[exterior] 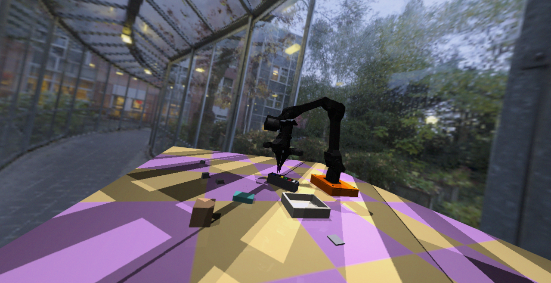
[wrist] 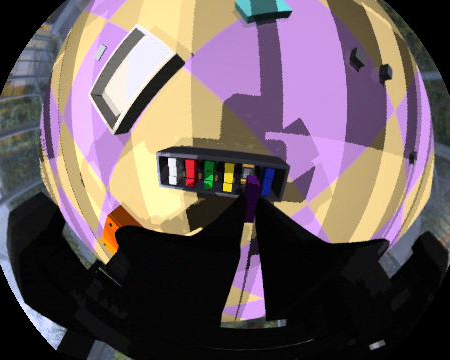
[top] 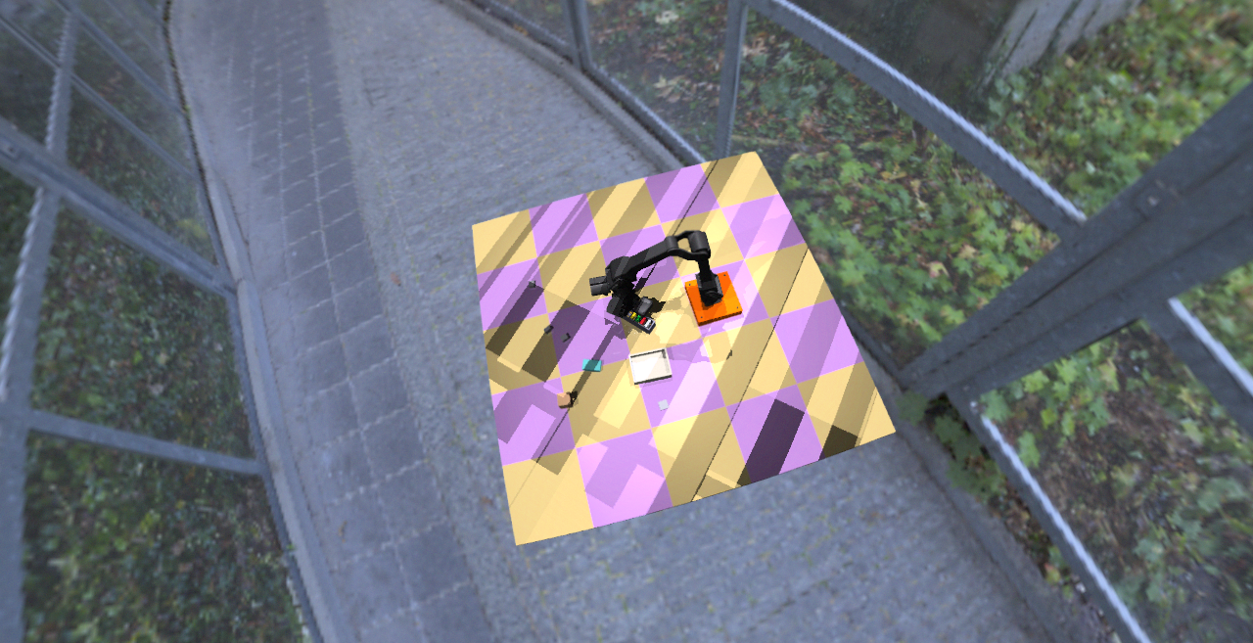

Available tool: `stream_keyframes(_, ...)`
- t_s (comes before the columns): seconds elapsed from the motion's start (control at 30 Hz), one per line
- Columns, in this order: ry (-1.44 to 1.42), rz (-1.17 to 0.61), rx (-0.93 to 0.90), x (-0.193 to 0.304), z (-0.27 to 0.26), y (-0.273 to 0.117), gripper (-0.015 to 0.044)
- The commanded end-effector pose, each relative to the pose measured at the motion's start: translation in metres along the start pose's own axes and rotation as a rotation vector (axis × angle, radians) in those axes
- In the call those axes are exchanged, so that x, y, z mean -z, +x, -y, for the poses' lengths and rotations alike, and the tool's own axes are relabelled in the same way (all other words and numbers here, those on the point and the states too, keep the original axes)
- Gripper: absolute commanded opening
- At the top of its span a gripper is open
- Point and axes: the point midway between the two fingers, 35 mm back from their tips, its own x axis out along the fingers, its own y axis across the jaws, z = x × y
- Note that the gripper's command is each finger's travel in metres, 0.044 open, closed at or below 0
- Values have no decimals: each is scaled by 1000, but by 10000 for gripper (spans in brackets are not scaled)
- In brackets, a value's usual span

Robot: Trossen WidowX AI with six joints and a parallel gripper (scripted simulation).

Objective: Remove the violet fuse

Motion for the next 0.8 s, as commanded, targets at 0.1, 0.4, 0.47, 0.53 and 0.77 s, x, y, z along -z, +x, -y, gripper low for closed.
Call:
stream_keyframes(0.1,-1,-4,5,1,1,-13,0)
stream_keyframes(0.4,-1,-2,4,-19,-14,-14,0)
stream_keyframes(0.47,-1,-1,4,-27,-21,-14,0)
stream_keyframes(0.53,-1,0,3,-35,-29,-14,0)
stream_keyframes(0.77,-1,3,1,-62,-57,-15,0)
